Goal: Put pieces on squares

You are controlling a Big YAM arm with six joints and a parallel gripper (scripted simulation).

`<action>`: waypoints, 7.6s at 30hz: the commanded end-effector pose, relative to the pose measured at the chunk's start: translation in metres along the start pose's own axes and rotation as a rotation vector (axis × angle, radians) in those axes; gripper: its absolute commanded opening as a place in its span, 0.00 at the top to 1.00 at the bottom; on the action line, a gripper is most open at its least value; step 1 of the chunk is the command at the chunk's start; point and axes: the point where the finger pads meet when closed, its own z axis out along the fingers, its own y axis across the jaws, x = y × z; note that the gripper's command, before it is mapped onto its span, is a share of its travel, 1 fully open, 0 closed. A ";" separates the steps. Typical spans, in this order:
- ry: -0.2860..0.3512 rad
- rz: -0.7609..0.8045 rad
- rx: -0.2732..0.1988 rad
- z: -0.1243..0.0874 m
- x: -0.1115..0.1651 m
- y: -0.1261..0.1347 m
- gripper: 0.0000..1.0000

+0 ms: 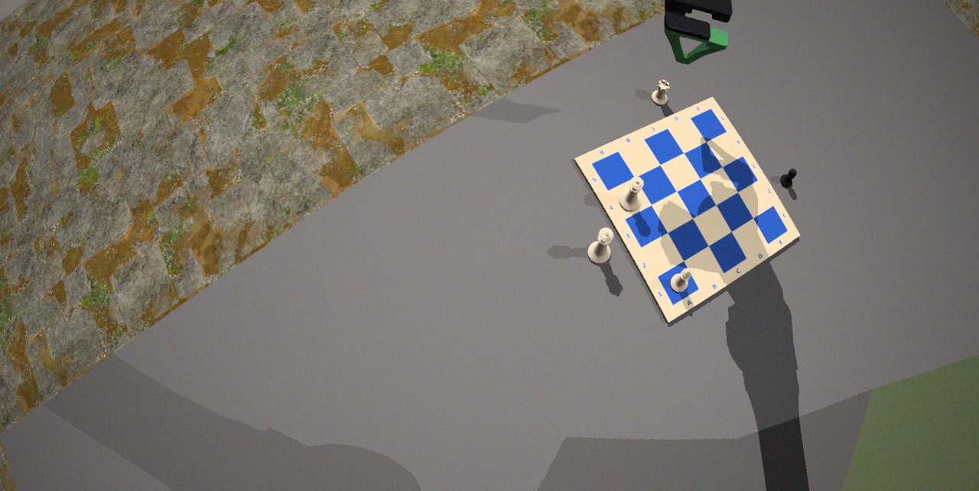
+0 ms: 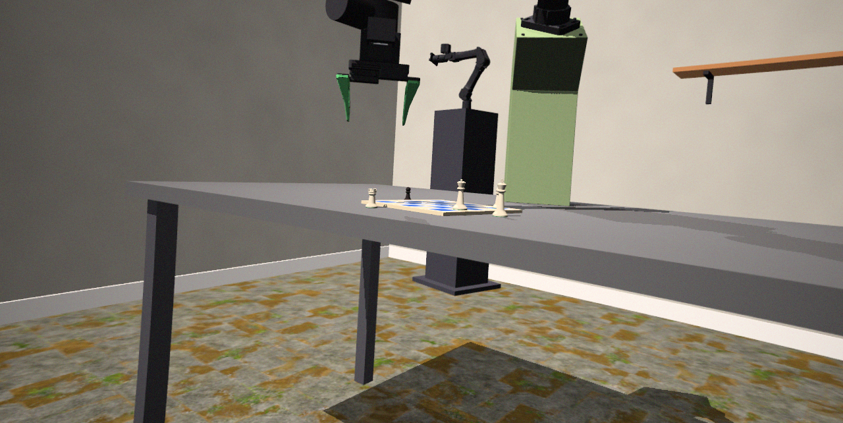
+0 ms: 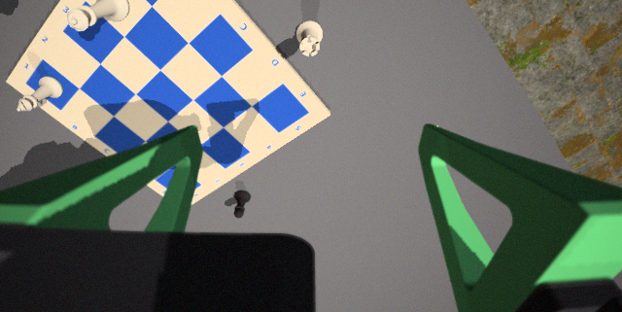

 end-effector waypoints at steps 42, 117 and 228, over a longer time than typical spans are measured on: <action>-0.012 1.520 0.002 0.050 -0.008 -0.002 0.64; -0.014 1.518 0.000 0.107 -0.010 -0.004 0.64; -0.012 1.518 0.000 0.119 -0.009 0.002 0.64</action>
